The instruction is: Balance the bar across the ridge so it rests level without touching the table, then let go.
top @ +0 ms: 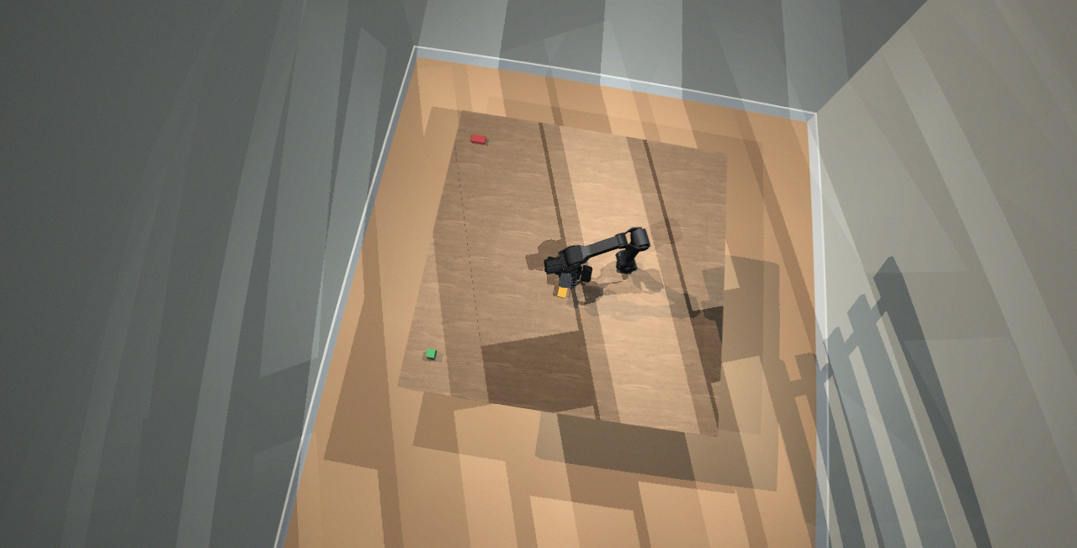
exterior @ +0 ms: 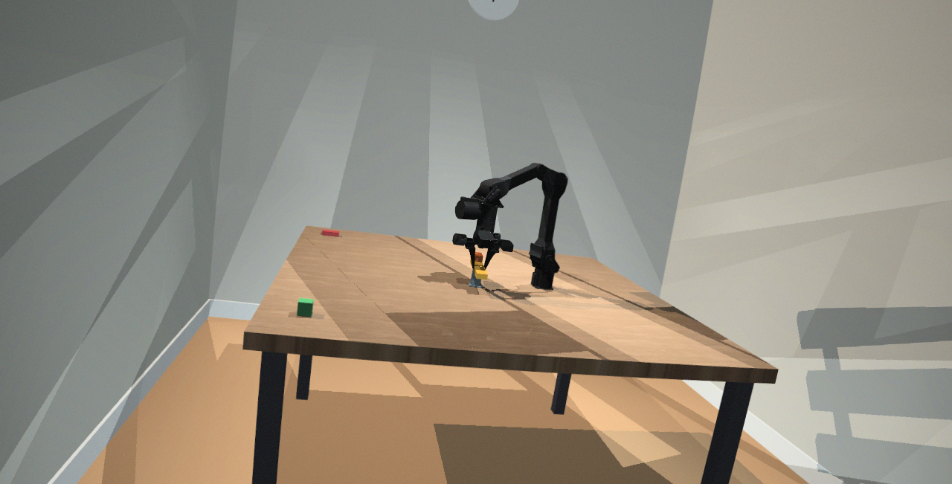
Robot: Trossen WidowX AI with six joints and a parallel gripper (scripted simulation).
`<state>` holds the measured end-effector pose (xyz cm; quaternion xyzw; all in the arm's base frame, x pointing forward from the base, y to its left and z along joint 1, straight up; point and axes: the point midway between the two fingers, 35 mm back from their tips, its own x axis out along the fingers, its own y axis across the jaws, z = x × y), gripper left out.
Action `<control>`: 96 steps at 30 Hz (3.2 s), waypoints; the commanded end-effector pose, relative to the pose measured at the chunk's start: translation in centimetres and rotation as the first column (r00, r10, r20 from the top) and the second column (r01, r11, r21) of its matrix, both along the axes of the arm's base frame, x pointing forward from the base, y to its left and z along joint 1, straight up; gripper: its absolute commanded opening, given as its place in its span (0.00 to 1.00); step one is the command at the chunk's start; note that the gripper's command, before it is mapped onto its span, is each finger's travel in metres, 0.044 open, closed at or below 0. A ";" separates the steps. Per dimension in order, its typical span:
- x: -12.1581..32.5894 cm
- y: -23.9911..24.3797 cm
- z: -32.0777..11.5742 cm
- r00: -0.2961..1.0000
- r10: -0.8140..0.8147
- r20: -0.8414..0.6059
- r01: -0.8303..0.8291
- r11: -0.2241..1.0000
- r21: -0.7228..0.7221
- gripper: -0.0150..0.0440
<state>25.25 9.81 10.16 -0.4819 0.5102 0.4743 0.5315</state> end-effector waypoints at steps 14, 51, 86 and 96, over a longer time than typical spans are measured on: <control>0.0 0.0 0.0 1.000 0.000 -0.001 0.000 1.000 0.000 0.54; 0.0 0.0 0.0 1.000 0.000 -0.001 0.000 1.000 0.000 0.55; -0.3 -0.1 10.0 1.000 0.000 0.000 0.000 1.000 0.000 1.00; -0.3 -0.1 10.0 1.000 0.000 0.000 0.000 1.000 0.000 1.00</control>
